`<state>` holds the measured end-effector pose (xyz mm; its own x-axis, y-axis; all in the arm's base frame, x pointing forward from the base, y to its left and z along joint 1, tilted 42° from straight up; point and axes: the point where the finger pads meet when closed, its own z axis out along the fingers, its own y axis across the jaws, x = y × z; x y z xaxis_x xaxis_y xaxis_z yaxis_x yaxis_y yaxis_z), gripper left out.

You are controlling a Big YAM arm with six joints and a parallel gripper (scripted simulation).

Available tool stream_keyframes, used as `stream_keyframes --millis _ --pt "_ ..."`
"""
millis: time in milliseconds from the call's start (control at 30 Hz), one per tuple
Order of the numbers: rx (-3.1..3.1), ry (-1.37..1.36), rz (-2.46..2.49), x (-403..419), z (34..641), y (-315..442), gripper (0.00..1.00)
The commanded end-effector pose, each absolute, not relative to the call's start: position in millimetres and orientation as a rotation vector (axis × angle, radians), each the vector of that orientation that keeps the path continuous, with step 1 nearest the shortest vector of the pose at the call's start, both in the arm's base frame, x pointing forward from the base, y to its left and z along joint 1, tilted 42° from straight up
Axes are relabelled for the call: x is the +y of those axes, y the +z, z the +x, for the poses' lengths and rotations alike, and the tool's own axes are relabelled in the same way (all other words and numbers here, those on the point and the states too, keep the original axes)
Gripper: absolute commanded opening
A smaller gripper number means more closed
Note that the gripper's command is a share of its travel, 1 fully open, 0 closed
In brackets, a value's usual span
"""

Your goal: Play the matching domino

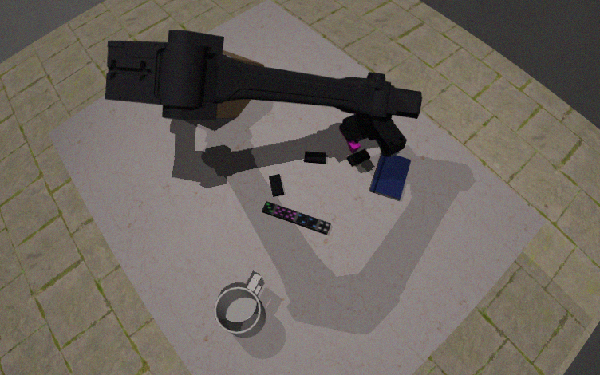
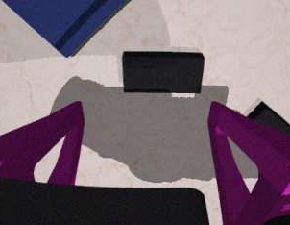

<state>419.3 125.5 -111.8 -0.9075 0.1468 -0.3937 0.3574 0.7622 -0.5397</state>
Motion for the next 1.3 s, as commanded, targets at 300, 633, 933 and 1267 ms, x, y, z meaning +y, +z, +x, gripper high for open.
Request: stream_keyframes --millis 300,633,933,1267 --pt "2.612 -0.864 0.390 114.8 440.2 -119.7 0.73" --pt "2.620 -0.884 0.388 109.5 433.8 -122.2 0.73" --pt "2.621 -0.888 0.380 107.6 433.2 -123.9 0.73" --pt "2.628 -0.905 0.382 101.8 426.8 -126.7 0.73"
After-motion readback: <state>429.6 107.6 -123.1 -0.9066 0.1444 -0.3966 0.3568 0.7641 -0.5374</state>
